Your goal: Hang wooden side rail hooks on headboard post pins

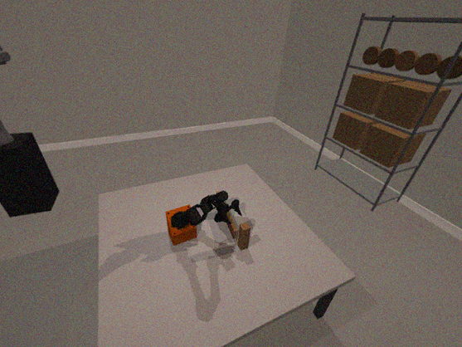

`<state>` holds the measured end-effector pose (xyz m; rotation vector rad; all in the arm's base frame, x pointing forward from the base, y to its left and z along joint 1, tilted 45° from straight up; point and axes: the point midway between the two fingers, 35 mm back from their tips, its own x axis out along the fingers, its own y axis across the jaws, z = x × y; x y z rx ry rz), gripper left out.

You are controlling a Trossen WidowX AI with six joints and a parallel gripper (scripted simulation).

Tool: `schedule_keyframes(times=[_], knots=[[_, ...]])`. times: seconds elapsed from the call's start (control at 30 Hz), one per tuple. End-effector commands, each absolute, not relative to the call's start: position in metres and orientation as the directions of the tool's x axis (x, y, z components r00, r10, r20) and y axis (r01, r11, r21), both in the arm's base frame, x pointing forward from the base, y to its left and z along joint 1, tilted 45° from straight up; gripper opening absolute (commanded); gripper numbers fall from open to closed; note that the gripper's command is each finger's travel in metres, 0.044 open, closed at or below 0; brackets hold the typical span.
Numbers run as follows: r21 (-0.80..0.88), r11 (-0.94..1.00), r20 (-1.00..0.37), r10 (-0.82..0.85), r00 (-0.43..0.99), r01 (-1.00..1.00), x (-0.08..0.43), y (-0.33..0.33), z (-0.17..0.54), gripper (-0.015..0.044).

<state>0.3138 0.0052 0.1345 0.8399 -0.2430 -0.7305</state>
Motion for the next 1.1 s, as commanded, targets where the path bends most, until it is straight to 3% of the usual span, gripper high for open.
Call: schedule_keyframes(times=[0.0, 0.33, 1.07], knots=[[0.117, 0.624, -0.021, -0.776, 0.630, 0.773, 0.299, -0.007, 0.117, 0.0440], [-0.378, 0.515, -0.001, -0.831, 0.556, 0.769, 0.286, -0.015, 0.108, 0.0440], [-0.391, 0.510, -0.001, -0.833, 0.554, 0.766, 0.285, -0.015, 0.107, 0.0440]])
